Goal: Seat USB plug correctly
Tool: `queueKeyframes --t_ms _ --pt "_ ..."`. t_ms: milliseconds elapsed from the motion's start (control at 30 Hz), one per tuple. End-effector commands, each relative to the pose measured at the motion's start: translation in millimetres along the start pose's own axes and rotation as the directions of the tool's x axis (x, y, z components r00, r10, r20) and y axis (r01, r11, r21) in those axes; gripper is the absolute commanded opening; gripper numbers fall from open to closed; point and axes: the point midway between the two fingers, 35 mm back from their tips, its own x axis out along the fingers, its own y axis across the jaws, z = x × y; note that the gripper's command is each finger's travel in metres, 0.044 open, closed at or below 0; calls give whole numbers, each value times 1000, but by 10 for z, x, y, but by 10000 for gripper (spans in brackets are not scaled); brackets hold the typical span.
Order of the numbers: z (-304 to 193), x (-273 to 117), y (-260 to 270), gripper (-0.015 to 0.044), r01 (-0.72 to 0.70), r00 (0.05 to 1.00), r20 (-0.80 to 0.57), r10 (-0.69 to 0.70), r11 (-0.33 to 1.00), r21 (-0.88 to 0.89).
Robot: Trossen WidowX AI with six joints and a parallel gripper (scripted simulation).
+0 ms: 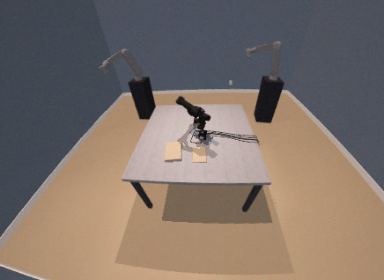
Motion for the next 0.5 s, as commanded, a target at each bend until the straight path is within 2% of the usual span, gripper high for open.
queueKeyframes --t_ms 0,467 --pt "5 14 5 0 0 1000 1 0 1000 -1" --pt "7 31 5 0 0 1000 1 0 1000 -1"
